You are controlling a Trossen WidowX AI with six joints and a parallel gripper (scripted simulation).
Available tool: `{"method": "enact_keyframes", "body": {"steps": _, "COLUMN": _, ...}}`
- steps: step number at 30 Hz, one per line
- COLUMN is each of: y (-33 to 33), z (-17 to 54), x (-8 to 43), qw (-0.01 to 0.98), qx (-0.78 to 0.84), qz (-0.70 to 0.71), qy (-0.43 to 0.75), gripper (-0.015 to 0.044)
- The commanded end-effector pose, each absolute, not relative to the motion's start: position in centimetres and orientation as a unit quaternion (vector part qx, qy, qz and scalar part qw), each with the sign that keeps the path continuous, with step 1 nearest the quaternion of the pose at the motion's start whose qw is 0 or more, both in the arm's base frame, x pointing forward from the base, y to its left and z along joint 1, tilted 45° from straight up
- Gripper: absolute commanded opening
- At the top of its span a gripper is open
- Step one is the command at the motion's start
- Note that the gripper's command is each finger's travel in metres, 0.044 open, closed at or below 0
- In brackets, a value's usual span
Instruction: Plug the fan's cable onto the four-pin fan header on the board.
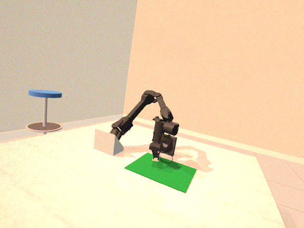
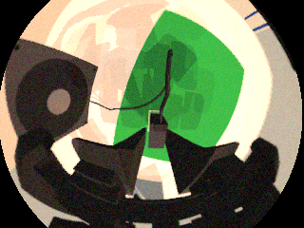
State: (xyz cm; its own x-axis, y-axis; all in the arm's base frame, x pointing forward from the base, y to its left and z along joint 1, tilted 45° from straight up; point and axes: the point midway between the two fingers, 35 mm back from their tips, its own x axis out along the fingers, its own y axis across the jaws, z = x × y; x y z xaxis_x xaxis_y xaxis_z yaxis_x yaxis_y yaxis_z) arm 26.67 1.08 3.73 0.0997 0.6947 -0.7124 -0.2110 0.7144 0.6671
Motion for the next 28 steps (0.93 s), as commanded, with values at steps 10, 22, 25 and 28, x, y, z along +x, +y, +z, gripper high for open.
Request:
{"method": "enact_keyframes", "body": {"steps": 10, "y": -2.2, "z": 6.9, "x": 26.3, "qw": 0.713, "qx": 0.204, "qz": 0.317, "qy": 0.591, "gripper": 0.0260}}
{"method": "enact_keyframes", "body": {"steps": 22, "y": -4.9, "z": 5.1, "x": 18.1, "qw": 0.713, "qx": 0.202, "qz": 0.311, "qy": 0.595, "gripper": 0.0260}}
{"method": "enact_keyframes", "body": {"steps": 25, "y": -4.7, "z": 4.3, "x": 14.9, "qw": 0.712, "qx": 0.204, "qz": 0.316, "qy": 0.593, "gripper": 0.0260}}
{"method": "enact_keyframes", "body": {"steps": 28, "y": -4.6, "z": 4.2, "x": 14.7, "qw": 0.711, "qx": 0.205, "qz": 0.316, "qy": 0.593, "gripper": 0.0260}}
